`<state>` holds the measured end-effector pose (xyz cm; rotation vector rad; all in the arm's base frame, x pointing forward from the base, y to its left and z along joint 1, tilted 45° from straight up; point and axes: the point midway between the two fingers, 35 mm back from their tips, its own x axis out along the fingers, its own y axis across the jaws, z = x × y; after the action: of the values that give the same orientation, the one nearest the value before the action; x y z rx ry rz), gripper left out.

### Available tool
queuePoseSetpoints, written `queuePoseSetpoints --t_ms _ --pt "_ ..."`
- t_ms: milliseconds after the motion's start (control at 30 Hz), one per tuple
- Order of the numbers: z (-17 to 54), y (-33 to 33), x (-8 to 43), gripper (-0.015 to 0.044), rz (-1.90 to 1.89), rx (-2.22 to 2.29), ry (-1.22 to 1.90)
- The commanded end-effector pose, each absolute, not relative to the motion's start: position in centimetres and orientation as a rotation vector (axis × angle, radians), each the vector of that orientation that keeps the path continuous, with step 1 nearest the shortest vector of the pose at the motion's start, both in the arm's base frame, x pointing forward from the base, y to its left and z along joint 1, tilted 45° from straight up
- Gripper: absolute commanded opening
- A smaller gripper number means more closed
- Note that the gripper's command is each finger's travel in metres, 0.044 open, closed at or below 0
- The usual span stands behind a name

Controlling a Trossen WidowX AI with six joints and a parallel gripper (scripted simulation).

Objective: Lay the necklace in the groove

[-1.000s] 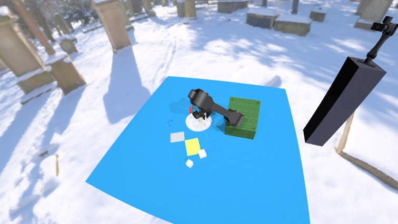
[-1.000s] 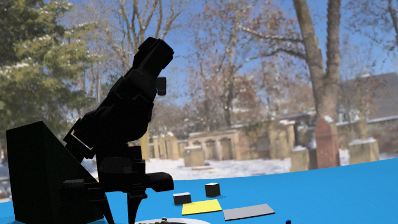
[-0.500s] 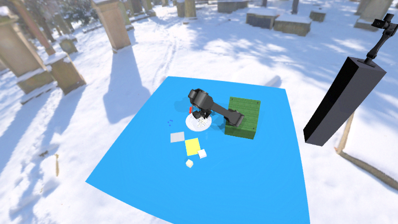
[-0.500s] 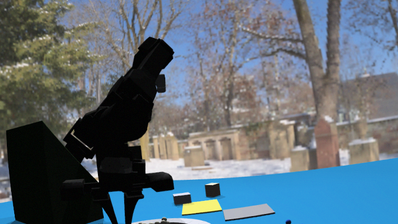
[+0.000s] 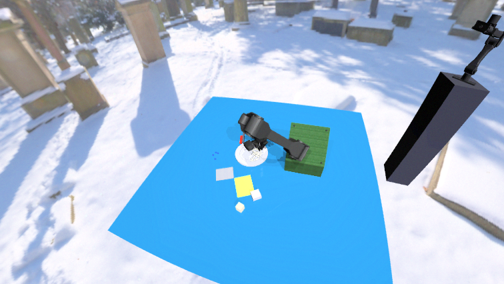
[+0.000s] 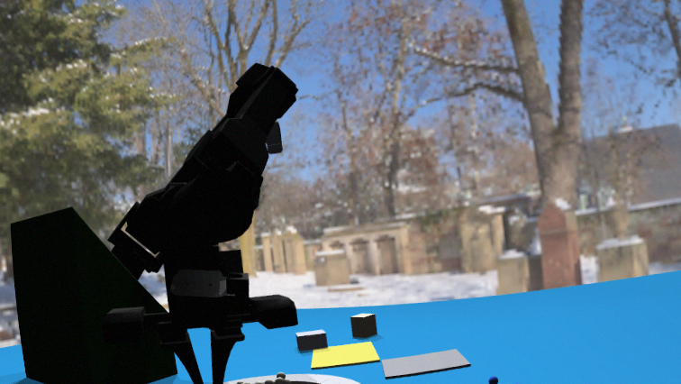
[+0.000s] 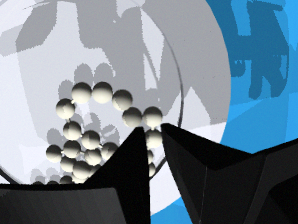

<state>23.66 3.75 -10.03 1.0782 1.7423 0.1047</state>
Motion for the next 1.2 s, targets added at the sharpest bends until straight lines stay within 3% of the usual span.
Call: queuePoseSetpoints --t_ms 0,1067,1167 --pt "-10.0 3.73 23.7 0.0 0.105 1.078 1.741" --pt "-10.31 3.49 22.78 0.0 0.105 1.088 1.745" --pt "-9.9 3.18 22.97 0.0079 0.11 1.09 1.74"
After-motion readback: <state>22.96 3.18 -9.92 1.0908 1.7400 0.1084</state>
